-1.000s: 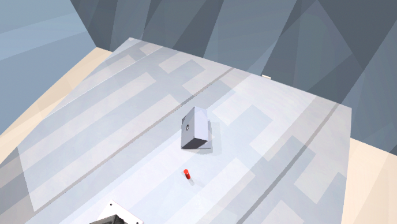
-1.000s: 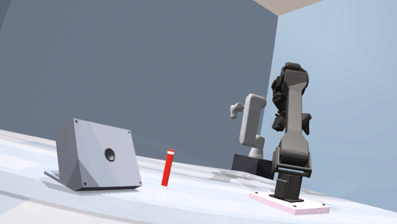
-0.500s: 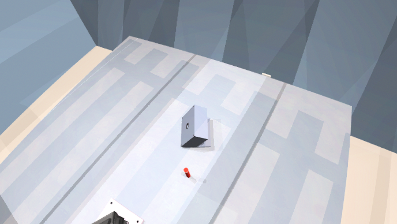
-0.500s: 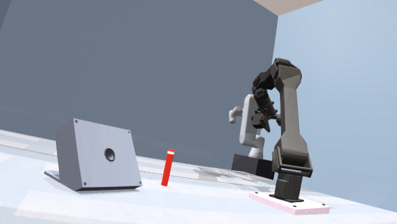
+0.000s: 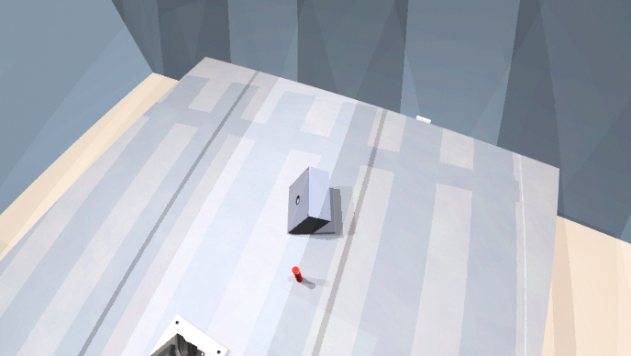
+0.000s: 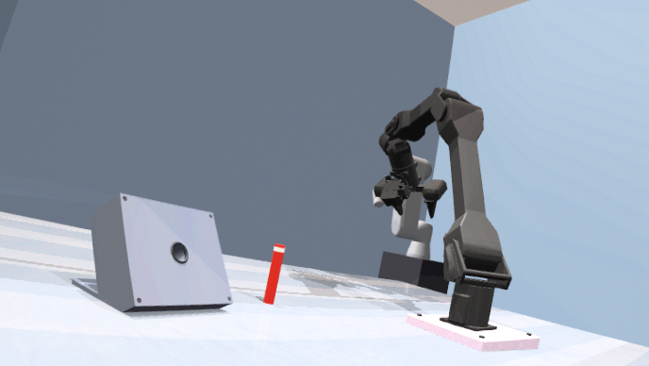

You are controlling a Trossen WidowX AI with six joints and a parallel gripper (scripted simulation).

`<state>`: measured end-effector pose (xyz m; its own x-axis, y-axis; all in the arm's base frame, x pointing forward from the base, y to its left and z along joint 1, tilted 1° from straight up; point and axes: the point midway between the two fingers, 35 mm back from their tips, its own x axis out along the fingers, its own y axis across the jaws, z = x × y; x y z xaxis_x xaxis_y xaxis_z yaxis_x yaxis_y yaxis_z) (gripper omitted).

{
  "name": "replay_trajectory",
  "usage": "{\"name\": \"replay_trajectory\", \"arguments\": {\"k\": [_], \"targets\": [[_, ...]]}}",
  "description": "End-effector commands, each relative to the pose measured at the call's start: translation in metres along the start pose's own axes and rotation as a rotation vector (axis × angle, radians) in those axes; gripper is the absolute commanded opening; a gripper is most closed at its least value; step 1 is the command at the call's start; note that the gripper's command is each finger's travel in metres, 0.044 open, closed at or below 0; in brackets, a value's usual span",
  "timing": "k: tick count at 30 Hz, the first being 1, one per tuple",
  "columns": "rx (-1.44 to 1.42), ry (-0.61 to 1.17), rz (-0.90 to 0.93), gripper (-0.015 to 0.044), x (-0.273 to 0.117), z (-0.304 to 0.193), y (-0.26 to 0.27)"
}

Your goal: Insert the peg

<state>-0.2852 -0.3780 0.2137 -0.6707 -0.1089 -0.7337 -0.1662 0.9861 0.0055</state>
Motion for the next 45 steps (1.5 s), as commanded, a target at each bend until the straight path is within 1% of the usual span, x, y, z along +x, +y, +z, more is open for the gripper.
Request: {"name": "replay_trajectory", "arguments": {"k": [1,12,23,34,45], "targets": [[-0.054,-0.019,-0.039,0.044,-0.013,0.015,-0.012],[-0.22,-0.077,-0.141,0.044,-0.048,0.066,-0.045],[-0.385,-0.129,-0.24,0.044,-0.085,0.118,-0.067],[-0.557,-0.179,-0.333,0.044,-0.122,0.171,-0.079],[-0.735,-0.227,-0.421,0.044,-0.16,0.225,-0.079]]}}
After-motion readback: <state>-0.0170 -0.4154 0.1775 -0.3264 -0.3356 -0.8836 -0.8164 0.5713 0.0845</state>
